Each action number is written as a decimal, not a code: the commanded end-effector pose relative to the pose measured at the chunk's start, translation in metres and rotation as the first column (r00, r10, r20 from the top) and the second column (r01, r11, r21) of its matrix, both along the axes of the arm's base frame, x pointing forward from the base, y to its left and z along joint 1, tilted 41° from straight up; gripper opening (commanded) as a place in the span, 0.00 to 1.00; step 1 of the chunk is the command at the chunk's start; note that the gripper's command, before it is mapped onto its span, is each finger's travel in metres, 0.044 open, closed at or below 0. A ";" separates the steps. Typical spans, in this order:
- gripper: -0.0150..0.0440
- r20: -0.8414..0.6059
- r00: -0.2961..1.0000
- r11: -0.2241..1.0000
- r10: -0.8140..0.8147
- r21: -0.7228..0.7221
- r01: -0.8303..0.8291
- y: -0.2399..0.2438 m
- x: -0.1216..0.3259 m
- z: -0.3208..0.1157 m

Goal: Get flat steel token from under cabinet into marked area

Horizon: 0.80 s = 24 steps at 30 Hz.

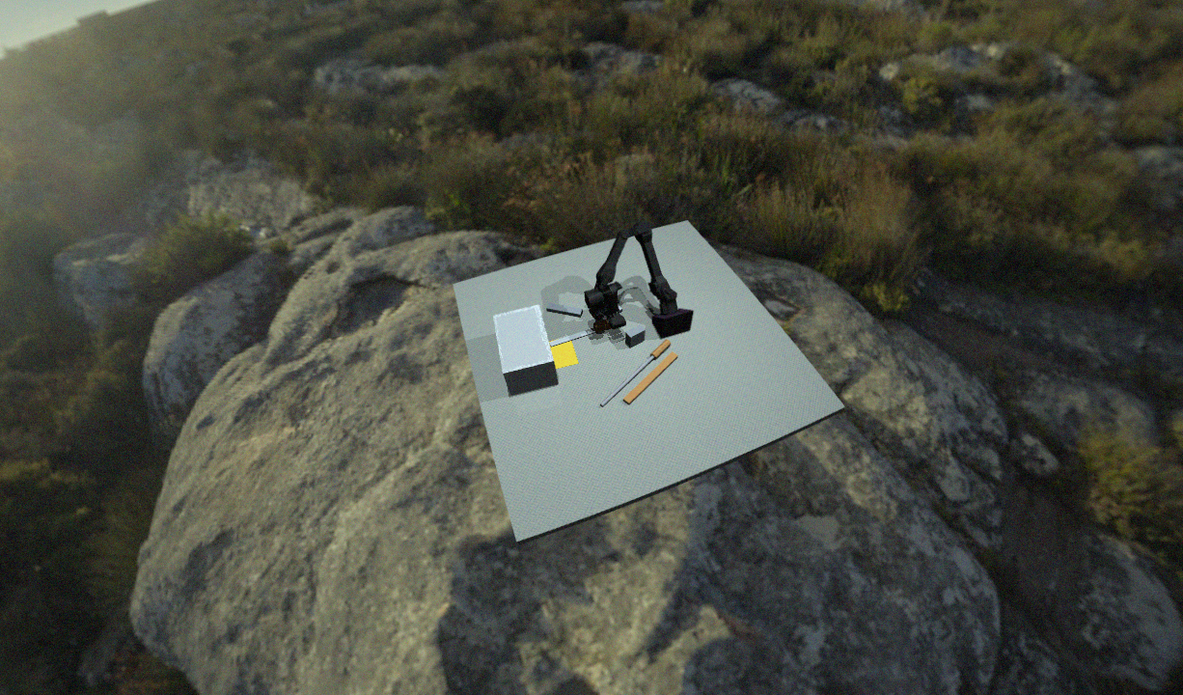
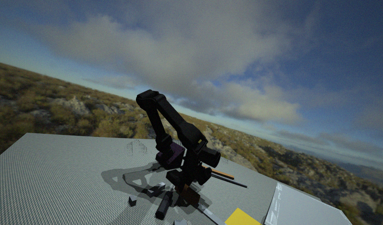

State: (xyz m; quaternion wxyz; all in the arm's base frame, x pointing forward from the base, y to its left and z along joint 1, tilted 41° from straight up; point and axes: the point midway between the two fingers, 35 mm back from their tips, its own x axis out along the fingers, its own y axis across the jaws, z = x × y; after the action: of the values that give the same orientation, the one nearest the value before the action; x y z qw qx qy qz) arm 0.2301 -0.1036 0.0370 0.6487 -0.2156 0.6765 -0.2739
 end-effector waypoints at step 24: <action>0.25 -0.020 1.000 1.000 0.018 0.000 -0.018 0.001 0.010 0.001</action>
State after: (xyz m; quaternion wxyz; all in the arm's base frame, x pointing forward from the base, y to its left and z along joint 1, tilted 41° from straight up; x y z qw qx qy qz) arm 0.2339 -0.1026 0.0371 0.6449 -0.2210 0.6805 -0.2687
